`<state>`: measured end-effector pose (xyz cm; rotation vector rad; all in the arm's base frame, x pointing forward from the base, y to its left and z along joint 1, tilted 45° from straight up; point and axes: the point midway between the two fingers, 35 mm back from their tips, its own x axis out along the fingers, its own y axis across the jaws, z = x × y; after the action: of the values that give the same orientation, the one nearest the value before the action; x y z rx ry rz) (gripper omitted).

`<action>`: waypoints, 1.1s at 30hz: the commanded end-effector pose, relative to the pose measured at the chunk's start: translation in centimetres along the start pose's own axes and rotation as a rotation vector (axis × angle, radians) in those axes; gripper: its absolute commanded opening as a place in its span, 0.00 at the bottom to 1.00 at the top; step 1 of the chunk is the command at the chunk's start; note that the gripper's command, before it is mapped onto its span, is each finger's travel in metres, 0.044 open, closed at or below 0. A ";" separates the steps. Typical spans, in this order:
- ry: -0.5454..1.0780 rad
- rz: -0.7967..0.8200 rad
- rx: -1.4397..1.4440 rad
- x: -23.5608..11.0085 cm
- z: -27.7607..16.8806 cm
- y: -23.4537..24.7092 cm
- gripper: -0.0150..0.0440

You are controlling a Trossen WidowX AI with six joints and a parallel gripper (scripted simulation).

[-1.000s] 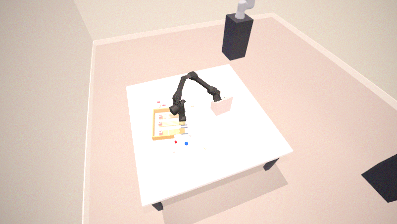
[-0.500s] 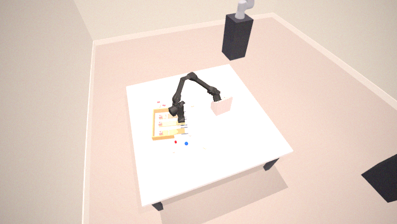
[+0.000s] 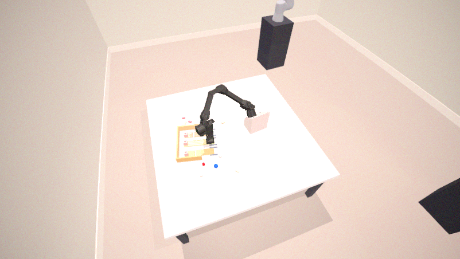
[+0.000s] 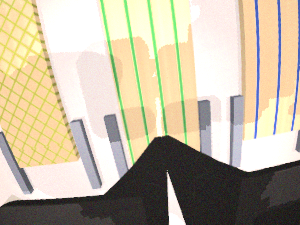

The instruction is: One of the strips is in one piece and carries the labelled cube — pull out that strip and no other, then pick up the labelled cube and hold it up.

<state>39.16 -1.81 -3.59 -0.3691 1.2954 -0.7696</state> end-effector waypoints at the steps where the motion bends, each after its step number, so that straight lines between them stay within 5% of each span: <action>1: 0.004 -0.008 -0.011 0.8 -0.3 -0.1 0.25; 33: 0.004 -0.010 -0.011 2.7 -0.3 -0.2 0.25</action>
<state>39.08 -3.68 -5.42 -0.3751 1.3002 -0.7727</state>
